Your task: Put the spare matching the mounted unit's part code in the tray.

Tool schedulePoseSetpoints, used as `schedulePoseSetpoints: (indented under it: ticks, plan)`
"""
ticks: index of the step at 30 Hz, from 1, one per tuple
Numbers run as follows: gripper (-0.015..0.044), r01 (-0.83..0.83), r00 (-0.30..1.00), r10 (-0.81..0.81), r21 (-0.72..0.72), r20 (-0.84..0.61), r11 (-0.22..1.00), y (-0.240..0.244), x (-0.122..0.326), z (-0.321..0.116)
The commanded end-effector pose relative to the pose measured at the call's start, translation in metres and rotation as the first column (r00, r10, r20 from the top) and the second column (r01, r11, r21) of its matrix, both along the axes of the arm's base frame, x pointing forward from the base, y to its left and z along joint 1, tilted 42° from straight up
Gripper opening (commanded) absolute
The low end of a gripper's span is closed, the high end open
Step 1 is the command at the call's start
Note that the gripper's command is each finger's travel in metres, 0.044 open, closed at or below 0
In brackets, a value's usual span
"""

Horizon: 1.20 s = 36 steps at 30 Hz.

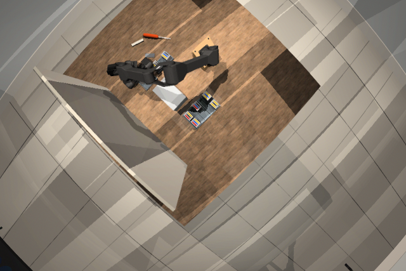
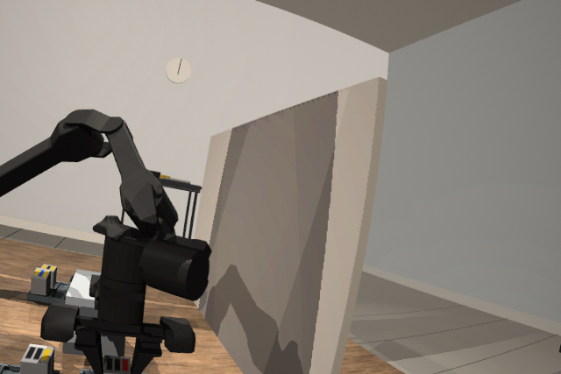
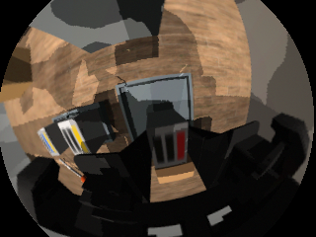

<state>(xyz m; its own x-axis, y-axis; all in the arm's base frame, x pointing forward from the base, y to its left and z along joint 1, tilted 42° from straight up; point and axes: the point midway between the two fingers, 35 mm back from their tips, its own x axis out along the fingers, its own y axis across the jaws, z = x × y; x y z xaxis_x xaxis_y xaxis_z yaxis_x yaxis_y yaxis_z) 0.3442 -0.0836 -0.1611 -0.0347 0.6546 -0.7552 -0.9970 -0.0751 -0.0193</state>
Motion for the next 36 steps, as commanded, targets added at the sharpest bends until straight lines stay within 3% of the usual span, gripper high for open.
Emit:
schedulePoseSetpoints:
  ticks: [1, 15, 23, 36]
  plan:
    - [0.0079, 0.000, 1.000, 0.000, 0.000, 0.001, 1.000, 0.000, 0.000, 0.000]
    - [0.0440, 0.000, 1.000, 0.000, 0.000, 0.001, 1.000, 0.000, 0.000, 0.000]
    - [0.0440, 0.004, 1.000, -0.004, 0.002, -0.007, 1.000, -0.069, 0.002, 0.079]
    - [0.0440, 0.027, 1.000, -0.027, -0.008, 0.013, 1.000, -0.074, 0.005, 0.081]
